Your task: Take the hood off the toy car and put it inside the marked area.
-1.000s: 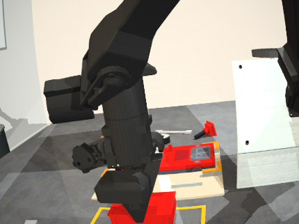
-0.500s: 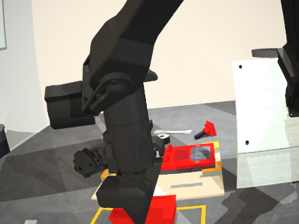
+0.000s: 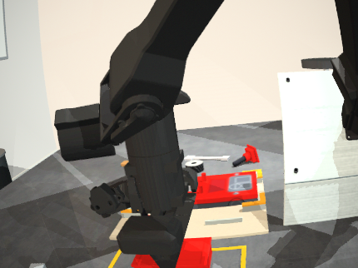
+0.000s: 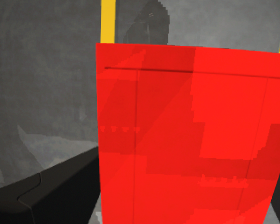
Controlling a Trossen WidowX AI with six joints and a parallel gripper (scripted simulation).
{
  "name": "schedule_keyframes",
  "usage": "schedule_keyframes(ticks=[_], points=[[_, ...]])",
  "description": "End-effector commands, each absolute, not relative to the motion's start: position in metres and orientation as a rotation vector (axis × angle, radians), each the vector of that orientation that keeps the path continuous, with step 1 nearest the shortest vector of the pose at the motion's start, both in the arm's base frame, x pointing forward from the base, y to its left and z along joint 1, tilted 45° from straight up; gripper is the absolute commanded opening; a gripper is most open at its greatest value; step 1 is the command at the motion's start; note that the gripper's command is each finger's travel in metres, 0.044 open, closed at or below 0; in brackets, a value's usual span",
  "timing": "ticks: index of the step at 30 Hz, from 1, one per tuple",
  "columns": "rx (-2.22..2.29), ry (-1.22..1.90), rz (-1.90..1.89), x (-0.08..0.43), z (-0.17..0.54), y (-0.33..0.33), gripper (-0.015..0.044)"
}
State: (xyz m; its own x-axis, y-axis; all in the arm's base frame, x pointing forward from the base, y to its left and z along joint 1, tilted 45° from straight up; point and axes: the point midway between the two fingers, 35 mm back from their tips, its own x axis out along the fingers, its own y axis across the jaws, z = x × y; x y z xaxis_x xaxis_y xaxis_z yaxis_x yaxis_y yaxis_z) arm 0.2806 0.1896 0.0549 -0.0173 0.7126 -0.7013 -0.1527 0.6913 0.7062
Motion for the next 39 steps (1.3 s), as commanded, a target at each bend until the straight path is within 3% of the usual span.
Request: schedule_keyframes(ticks=[1, 16, 26, 39], points=[[0.498, 1.433, 0.734, 0.281, 0.055, 0.189, 0.0053], [0.498, 1.433, 0.734, 0.281, 0.055, 0.189, 0.044], [0.495, 1.431, 0.728, 0.282, 0.103, 0.14, 0.044], [0.496, 1.431, 0.728, 0.282, 0.104, 0.139, 0.044]])
